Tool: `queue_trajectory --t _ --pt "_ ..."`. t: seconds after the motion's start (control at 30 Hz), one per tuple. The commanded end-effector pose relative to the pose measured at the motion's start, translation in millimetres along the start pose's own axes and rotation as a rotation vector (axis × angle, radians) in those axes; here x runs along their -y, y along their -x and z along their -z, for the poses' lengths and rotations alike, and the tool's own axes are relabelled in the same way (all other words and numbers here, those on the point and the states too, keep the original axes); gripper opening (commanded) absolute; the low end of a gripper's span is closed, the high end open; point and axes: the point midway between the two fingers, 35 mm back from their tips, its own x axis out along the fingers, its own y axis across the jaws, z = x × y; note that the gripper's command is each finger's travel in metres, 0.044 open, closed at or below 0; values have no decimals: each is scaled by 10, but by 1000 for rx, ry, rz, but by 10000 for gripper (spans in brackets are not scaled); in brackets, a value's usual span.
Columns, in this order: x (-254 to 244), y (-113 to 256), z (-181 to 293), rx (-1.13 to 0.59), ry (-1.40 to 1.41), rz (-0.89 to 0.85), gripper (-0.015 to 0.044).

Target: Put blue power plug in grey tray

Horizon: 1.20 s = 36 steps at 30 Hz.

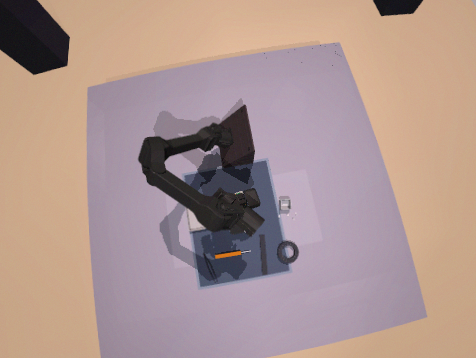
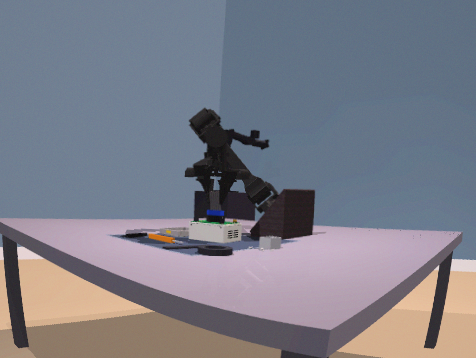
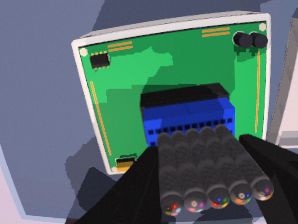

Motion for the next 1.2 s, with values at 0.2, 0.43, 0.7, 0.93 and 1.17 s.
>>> queue_trajectory --t 0.2,0.43,0.7,0.93,1.17 --pt "-26 157 18 37 18 -10 0" --pt "-99 155 20 38 17 75 0" --pt "35 155 16 37 20 -80 0" --pt "84 181 16 35 21 -137 0" --pt "-67 188 20 38 18 39 0"
